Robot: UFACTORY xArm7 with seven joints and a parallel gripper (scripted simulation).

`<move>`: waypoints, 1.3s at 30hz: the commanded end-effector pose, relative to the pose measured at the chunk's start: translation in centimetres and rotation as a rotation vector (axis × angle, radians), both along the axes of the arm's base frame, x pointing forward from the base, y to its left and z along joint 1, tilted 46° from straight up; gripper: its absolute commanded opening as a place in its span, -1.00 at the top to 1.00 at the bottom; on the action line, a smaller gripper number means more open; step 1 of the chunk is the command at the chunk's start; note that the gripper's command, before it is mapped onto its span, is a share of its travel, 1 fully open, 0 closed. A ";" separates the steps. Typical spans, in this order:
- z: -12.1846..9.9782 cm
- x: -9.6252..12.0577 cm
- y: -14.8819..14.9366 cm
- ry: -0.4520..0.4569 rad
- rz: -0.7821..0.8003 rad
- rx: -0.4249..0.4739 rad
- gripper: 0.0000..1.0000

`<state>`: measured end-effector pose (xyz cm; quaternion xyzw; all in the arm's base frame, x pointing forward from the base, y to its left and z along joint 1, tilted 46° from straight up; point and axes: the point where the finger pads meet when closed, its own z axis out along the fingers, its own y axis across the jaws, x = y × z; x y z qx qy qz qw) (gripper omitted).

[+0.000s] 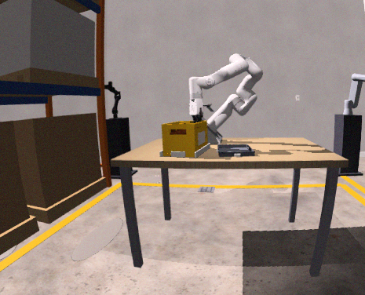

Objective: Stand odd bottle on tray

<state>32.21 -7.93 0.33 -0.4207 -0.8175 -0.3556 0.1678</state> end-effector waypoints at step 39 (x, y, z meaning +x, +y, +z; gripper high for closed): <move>2.7 0.2 -2.6 -0.003 -0.003 -0.003 1.00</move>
